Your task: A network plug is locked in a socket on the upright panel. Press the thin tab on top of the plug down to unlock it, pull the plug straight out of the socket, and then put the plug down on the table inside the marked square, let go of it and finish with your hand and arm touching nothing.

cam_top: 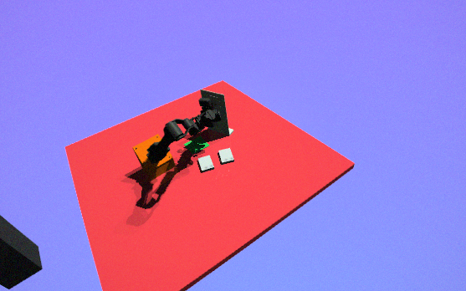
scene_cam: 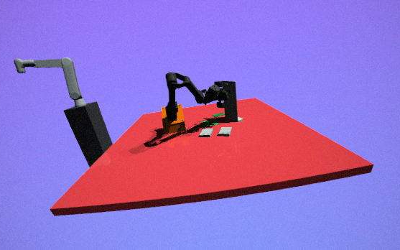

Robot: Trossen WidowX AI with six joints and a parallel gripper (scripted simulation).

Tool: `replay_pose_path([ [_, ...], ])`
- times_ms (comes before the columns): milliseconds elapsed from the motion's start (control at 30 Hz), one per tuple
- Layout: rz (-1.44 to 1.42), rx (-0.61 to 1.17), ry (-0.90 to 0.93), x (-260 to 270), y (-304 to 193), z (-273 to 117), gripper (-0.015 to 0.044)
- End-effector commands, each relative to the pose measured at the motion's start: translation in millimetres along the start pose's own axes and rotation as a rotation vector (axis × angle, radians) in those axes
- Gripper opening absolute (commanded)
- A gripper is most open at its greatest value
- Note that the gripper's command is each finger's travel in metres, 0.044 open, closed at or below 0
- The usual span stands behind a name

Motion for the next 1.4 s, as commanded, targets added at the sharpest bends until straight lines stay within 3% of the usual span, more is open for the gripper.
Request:
replay_pose_path([
  [0,0.005,-0.001,-0.008,-2,-1,1,0.003],
  [167,0.005,-0.001,-0.008,-2,-1,1,0.0],
  [1367,0.005,0.0,-0.009,-1,-4,-17,0.0],
])
Point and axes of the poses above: the point midway between the two fingers, 35 mm back from their tips, its own z axis out along the fingers, its own x axis across the jaws, y = z × x, the point moved 4 cm from there along -z, back along the fingers, and after that the axes turned 5 degrees about -z, right-handed, at the moved point
